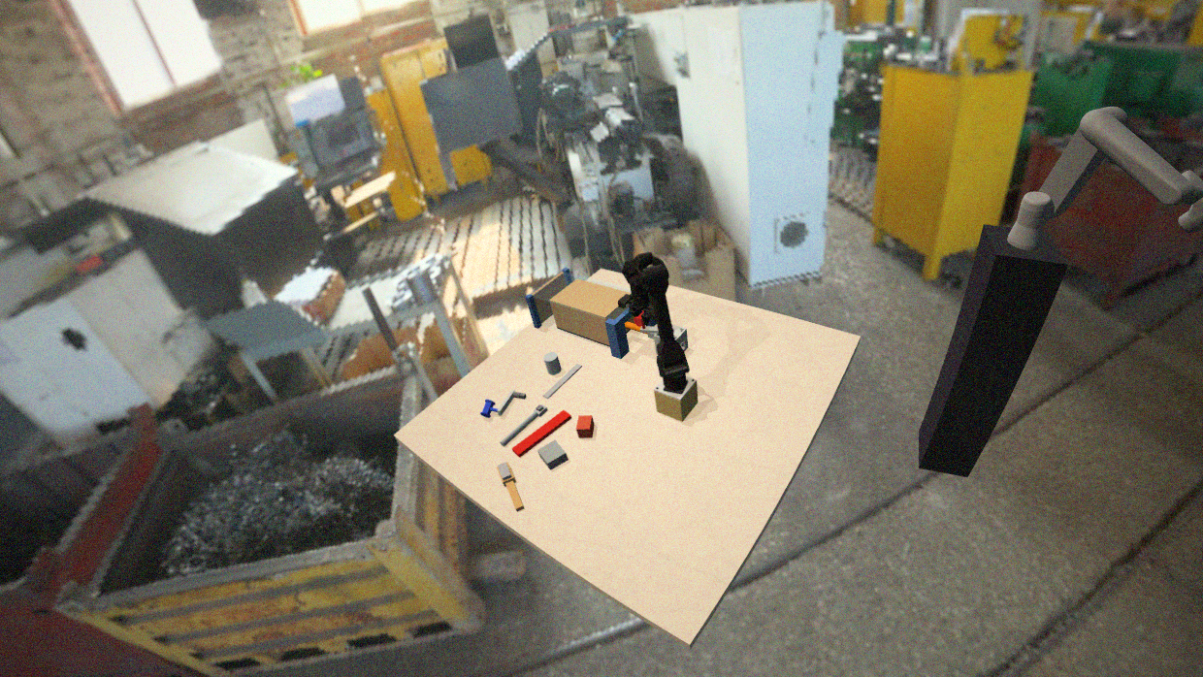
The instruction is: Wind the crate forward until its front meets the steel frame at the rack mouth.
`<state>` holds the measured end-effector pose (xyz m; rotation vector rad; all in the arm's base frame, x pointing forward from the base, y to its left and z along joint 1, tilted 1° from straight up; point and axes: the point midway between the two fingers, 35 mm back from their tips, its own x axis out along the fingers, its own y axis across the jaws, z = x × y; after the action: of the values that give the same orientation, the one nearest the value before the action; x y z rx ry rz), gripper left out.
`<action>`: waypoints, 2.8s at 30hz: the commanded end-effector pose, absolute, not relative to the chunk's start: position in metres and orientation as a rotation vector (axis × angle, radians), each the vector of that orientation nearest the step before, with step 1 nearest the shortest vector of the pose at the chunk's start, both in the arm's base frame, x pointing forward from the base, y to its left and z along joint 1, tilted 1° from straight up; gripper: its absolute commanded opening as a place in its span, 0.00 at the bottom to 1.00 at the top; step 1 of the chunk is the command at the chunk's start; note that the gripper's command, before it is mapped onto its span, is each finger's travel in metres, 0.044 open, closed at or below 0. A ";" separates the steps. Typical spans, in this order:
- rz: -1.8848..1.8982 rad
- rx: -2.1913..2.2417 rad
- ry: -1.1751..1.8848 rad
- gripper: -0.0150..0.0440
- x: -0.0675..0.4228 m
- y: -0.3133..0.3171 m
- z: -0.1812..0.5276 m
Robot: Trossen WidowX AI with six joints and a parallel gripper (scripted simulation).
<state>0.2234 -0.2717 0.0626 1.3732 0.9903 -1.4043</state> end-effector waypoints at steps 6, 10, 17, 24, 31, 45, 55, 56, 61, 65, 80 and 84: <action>-1.388 1.385 1.021 0.25 0.222 -0.250 0.061; -1.388 1.385 1.022 0.25 0.220 -0.246 0.060; -1.388 1.386 1.022 0.25 0.217 -0.239 0.060; -1.388 1.386 1.023 0.25 0.213 -0.232 0.059; -1.389 1.386 1.024 0.25 0.209 -0.226 0.059; -1.389 1.386 1.025 0.25 0.199 -0.214 0.058; -1.389 1.386 1.026 0.25 0.191 -0.206 0.057; -1.389 1.386 1.027 0.25 0.190 -0.205 0.057; -1.390 1.386 1.027 0.25 0.185 -0.202 0.057; -1.390 1.386 1.027 0.25 0.182 -0.199 0.057; -1.391 1.386 1.029 0.25 0.166 -0.191 0.056; -1.391 1.386 1.029 0.25 0.162 -0.190 0.055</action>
<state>0.1680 -0.1982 0.0560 1.3819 1.0034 -1.3992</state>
